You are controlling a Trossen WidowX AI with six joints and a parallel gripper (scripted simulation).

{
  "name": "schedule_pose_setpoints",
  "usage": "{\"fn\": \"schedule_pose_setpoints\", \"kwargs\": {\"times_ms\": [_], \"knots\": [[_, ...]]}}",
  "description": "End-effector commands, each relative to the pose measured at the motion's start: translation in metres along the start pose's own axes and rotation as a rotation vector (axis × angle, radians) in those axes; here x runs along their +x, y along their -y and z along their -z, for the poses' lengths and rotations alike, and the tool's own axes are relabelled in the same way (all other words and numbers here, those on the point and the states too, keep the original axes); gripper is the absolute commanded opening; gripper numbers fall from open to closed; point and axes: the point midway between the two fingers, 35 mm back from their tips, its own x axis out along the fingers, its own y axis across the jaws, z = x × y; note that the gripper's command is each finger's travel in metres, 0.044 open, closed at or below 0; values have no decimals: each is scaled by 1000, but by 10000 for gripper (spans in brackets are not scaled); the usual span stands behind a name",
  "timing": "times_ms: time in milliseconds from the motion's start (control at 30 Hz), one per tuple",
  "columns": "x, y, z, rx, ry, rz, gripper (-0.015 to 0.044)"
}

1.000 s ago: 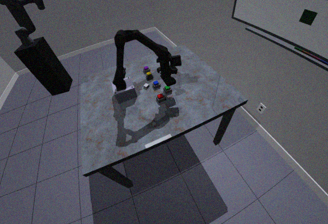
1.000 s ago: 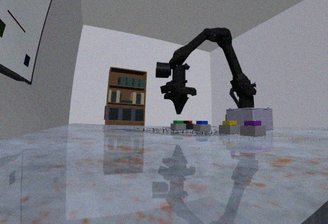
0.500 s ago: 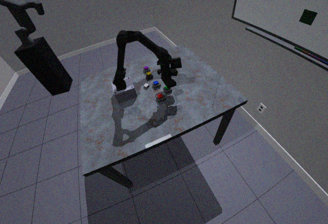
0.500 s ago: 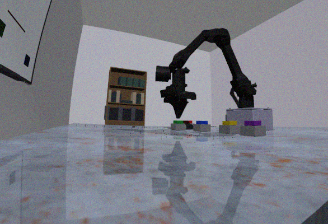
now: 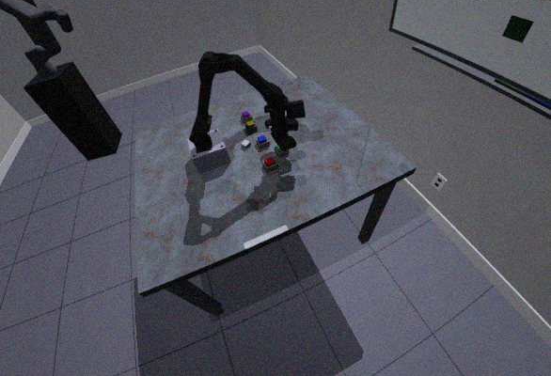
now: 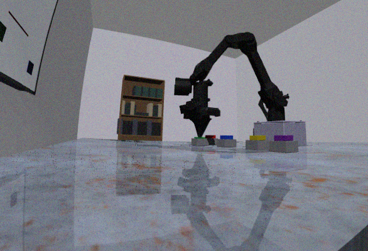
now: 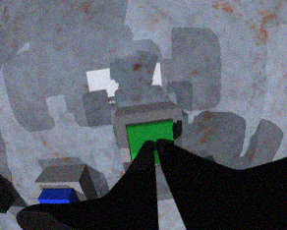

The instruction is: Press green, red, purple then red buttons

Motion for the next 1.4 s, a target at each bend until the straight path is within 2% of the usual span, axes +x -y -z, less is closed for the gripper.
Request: {"fn": "schedule_pose_setpoints", "kwargs": {"times_ms": [0, 333, 433, 600, 700, 767, 967, 1167, 1300, 1367], "knots": [[1, -1, 0, -1, 0, -4, 20], [-2, 0, 0, 0, 0, 0, 20], [-31, 0, 0, -1, 0, -4, 20], [-37, 0, 0, -1, 1, -4, 20], [-82, 0, -1, -1, 1, -4, 20], [-96, 0, 0, -1, 1, -4, 20], [-96, 7, 8, -1, 0, -3, 20], [-95, 52, 76, -1, -6, 1, 20], [-95, 53, 78, -1, -6, 1, 20], [-81, 53, 77, -1, -6, 1, 20]]}}
